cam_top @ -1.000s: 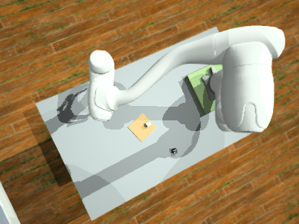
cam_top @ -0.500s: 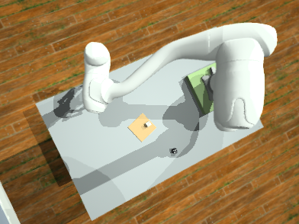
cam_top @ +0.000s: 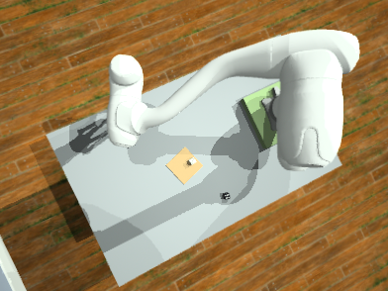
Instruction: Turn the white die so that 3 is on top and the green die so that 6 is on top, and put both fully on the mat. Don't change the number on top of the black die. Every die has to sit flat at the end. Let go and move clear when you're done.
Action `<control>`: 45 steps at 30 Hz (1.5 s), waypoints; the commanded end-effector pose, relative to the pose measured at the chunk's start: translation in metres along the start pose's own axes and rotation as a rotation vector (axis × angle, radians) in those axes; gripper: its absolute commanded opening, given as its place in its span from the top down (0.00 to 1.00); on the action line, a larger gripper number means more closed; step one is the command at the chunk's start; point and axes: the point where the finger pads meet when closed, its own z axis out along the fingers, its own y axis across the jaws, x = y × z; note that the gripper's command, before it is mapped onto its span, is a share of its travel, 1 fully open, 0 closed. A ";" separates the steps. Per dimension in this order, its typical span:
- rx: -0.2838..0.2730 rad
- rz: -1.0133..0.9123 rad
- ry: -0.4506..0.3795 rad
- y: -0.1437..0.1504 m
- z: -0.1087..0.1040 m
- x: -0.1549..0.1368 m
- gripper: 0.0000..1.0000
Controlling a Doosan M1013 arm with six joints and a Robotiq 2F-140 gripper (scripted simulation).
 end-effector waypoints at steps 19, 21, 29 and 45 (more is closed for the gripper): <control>0.000 0.000 0.000 0.000 0.000 0.000 0.65; 0.000 0.000 0.000 0.000 0.000 0.000 0.65; 0.000 0.000 0.000 0.000 0.002 0.000 0.65; 0.000 0.000 0.000 0.000 0.018 0.000 0.65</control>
